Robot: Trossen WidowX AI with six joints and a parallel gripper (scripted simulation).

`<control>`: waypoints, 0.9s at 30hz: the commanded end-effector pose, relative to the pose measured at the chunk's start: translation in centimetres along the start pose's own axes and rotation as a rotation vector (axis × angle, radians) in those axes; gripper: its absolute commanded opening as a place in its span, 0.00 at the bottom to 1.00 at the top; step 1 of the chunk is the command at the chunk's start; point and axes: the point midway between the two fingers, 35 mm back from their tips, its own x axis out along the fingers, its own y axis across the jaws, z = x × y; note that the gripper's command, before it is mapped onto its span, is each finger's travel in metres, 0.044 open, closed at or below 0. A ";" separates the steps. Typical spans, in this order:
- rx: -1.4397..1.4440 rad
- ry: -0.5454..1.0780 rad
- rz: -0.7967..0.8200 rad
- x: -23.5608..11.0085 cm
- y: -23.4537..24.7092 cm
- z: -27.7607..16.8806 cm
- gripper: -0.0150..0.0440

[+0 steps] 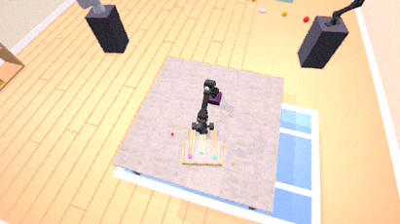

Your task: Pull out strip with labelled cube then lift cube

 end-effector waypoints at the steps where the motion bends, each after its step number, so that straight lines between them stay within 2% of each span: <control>1: -0.003 0.026 0.002 0.6 0.0 -1.3 0.25; 27: -0.003 0.029 0.002 0.5 0.0 -5.3 0.25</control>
